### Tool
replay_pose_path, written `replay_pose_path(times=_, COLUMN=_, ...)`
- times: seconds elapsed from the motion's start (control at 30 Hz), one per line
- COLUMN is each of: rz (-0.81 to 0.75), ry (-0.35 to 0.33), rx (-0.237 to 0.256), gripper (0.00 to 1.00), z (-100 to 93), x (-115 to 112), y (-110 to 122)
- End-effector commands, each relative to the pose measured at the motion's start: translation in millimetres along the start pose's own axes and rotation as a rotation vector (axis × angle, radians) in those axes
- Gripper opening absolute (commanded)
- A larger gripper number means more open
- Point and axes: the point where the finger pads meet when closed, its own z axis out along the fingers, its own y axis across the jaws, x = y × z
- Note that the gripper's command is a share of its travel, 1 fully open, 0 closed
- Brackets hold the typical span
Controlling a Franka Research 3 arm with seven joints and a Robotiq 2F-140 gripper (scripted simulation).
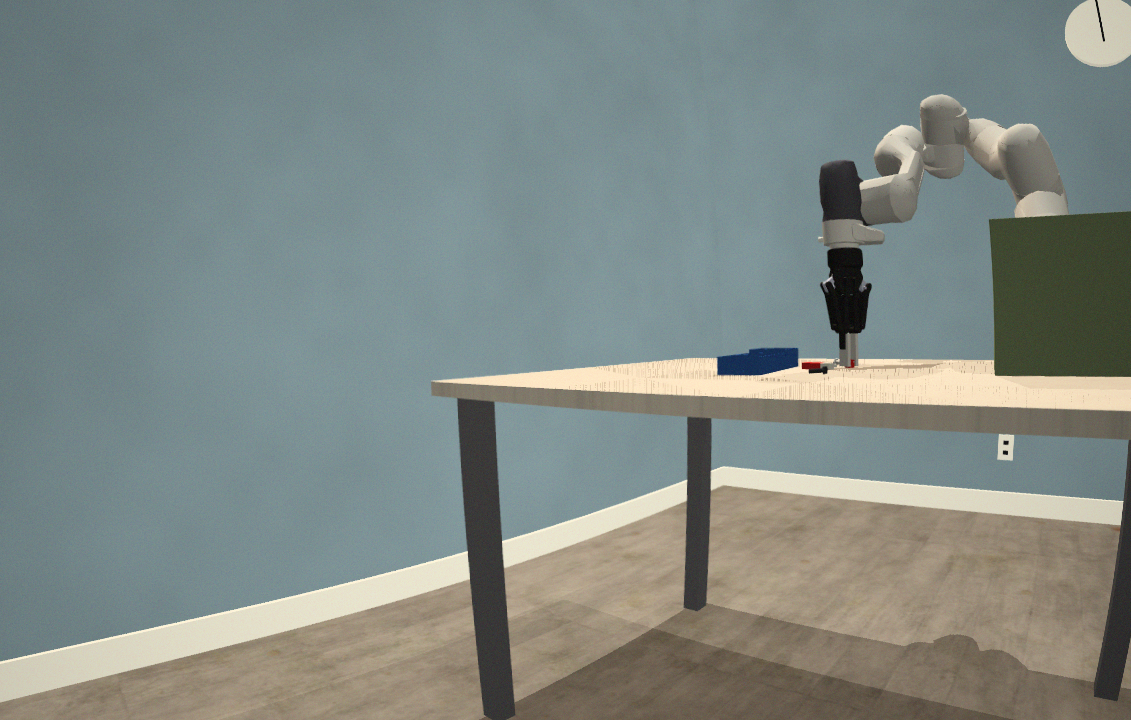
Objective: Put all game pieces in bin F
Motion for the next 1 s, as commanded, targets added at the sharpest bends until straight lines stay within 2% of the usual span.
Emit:
replay_pose_path(times=0.0, rz=0.005, ry=0.0, rx=-0.002, gripper=0.07, z=1.0, x=-0.3, y=-0.3)
replay_pose_path(times=0.6, rz=0.005, ry=0.0, rx=-0.002, gripper=0.07, z=1.0, x=-0.3, y=-0.3)
replay_pose_path(times=0.97, rz=0.005, ry=0.0, rx=-0.002, gripper=0.07, z=-29.0, x=-0.3, y=-0.3)
